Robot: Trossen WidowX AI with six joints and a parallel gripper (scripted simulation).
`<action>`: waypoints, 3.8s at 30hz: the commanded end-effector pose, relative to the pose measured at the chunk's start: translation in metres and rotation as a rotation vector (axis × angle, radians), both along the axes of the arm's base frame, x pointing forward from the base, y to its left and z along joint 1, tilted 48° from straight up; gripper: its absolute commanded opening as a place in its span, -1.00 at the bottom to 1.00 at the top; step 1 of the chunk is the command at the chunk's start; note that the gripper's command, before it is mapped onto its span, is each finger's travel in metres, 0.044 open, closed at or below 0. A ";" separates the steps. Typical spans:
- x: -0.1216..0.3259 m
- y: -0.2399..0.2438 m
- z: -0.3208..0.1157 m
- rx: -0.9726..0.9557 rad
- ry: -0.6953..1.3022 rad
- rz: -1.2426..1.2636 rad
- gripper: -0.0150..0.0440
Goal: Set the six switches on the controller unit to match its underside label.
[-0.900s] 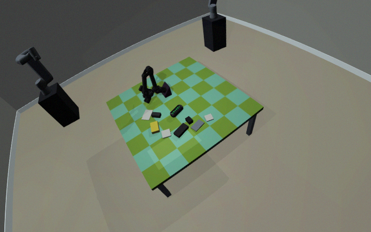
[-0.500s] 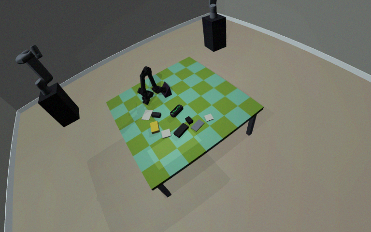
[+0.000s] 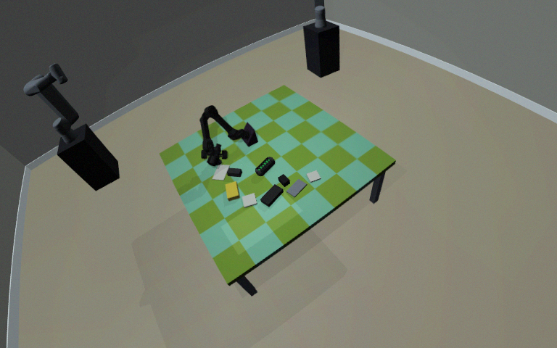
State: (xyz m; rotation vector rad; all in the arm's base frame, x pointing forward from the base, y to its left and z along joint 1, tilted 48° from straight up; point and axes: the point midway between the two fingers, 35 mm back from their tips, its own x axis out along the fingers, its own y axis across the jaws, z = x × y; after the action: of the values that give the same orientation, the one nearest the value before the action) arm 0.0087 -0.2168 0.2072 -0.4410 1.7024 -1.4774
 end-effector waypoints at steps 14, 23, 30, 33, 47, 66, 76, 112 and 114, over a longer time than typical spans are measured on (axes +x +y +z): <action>0.144 -0.008 0.015 0.240 0.179 0.522 -0.49; 0.197 0.014 0.007 0.289 0.285 0.699 -0.49; 0.249 0.037 -0.008 0.420 0.534 0.853 -0.49; 0.273 0.051 -0.018 0.476 0.659 0.922 -0.49; 0.358 0.143 -0.082 0.679 1.293 1.183 -0.49; 0.386 0.215 -0.142 0.793 1.757 1.273 -0.49; 0.389 0.202 -0.151 0.882 1.728 1.273 -0.49; 0.389 0.173 -0.170 1.058 1.655 1.278 -0.49; 0.389 0.173 -0.170 1.057 1.654 1.277 -0.49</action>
State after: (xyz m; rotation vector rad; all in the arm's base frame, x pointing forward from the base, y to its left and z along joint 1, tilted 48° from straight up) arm 0.3996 -0.0433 0.0370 -1.8484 2.0422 1.1086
